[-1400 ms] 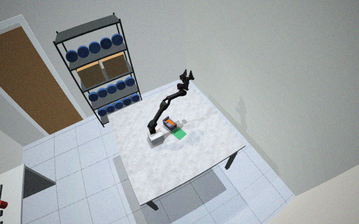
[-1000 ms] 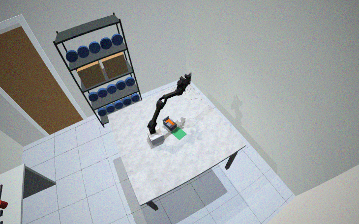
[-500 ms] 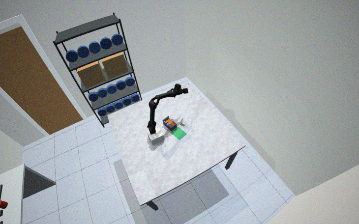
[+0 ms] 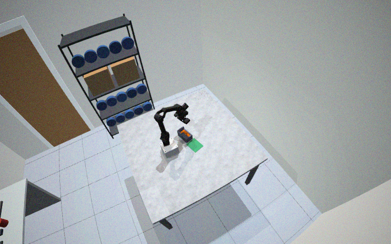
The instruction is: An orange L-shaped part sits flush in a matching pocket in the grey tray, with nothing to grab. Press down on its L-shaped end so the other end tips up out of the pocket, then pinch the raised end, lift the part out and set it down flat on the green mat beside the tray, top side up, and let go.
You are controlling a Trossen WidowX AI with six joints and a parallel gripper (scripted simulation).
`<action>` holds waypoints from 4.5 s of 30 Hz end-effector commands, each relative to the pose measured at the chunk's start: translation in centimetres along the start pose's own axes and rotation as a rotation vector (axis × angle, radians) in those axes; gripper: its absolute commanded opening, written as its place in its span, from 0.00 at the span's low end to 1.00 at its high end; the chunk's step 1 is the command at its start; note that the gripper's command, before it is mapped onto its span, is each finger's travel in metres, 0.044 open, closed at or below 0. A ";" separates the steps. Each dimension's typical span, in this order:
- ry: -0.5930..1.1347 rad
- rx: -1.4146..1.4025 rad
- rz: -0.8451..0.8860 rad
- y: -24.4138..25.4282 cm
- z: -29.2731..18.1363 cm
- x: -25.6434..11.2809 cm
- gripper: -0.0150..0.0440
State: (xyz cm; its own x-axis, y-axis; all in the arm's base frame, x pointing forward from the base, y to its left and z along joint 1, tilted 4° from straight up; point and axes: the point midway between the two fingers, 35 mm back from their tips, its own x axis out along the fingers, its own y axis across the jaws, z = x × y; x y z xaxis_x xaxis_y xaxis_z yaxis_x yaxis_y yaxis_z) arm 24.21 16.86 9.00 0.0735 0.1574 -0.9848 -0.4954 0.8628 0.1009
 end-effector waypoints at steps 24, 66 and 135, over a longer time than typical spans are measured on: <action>0.133 0.091 -0.030 -0.4 -5.5 7.9 0.56; 0.133 0.091 -0.029 0.8 -5.7 9.8 0.56; 0.075 1.658 -0.135 -7.9 -4.2 1.2 0.73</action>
State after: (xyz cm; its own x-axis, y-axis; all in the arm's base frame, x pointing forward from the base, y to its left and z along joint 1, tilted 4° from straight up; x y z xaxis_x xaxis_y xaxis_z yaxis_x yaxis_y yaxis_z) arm 24.64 8.31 7.36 -0.0231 0.0712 -0.9972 0.9017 0.4323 0.0099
